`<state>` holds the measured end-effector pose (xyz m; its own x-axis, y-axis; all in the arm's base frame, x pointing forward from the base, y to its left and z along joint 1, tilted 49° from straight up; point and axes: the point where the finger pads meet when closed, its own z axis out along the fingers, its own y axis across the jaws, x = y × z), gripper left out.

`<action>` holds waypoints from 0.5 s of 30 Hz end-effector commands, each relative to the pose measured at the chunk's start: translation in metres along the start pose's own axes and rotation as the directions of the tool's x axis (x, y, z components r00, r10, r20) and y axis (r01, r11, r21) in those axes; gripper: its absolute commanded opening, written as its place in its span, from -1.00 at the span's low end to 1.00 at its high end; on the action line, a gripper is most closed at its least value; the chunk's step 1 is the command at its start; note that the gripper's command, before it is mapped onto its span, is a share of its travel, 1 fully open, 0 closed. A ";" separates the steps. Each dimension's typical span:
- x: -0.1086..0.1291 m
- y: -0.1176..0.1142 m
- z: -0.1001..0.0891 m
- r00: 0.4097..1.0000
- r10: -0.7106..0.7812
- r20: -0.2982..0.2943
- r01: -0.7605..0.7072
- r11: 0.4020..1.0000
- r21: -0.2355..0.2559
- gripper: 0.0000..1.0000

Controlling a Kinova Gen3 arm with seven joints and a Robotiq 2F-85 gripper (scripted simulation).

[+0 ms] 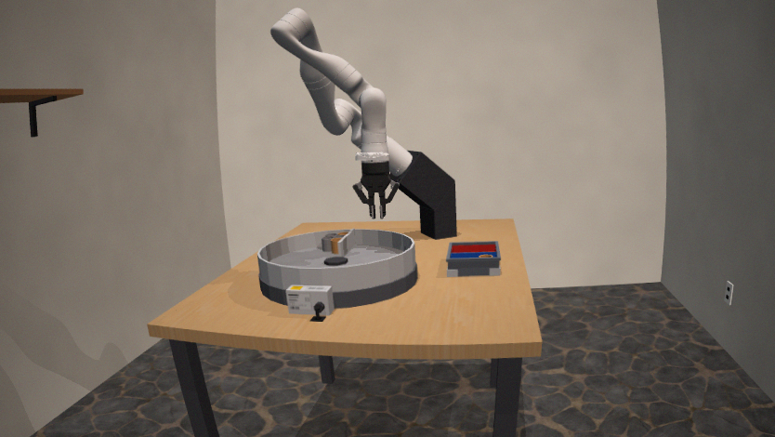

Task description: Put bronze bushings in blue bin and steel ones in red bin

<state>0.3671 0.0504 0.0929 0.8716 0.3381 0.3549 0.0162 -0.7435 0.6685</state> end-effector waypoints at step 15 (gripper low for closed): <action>-0.015 0.111 0.005 1.000 0.025 -0.003 -0.025 1.000 0.009 -0.64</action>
<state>0.3583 -0.0373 0.1524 0.8721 0.3244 0.3664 -0.0037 -0.7443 0.6679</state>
